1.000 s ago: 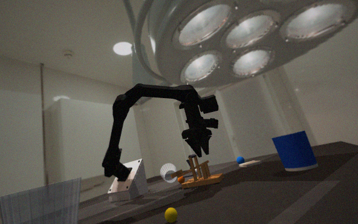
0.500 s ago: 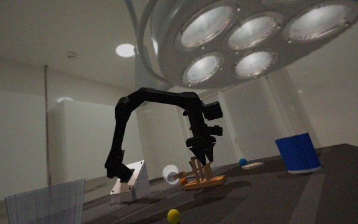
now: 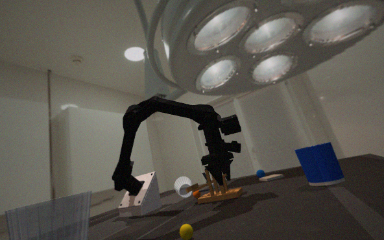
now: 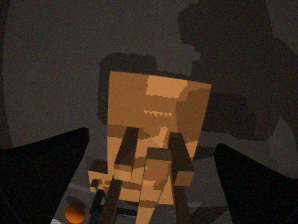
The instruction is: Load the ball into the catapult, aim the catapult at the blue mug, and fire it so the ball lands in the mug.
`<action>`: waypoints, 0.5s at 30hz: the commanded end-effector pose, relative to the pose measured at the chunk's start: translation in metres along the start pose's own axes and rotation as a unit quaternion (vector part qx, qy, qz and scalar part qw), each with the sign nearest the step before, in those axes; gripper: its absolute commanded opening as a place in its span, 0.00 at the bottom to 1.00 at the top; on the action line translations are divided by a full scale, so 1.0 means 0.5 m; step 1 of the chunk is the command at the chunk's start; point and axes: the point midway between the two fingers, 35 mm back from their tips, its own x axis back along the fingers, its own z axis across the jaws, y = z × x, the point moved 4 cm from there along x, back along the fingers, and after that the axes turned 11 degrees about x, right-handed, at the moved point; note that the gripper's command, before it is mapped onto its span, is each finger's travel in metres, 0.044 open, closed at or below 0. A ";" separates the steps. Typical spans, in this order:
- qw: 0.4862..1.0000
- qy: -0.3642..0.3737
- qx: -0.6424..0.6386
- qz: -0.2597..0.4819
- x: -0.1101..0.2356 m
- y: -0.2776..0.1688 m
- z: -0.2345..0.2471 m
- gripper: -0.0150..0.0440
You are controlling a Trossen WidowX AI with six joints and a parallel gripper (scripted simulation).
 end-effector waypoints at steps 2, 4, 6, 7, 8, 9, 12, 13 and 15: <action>1.000 -0.002 0.002 0.003 -0.022 -0.003 -0.001 1.00; 1.000 -0.002 0.002 0.003 -0.028 -0.003 -0.001 1.00; 1.000 -0.002 0.002 0.003 -0.032 -0.004 -0.001 1.00; 1.000 -0.002 0.002 0.003 -0.033 -0.004 -0.001 1.00; 1.000 -0.002 0.002 0.003 -0.033 -0.004 -0.001 1.00; 1.000 -0.002 0.002 0.003 -0.033 -0.004 -0.001 1.00; 1.000 0.000 0.000 0.001 -0.026 -0.002 -0.001 0.87; 1.000 0.000 0.000 0.001 -0.026 -0.002 -0.001 0.82; 1.000 0.000 0.000 0.001 -0.026 -0.002 -0.001 0.73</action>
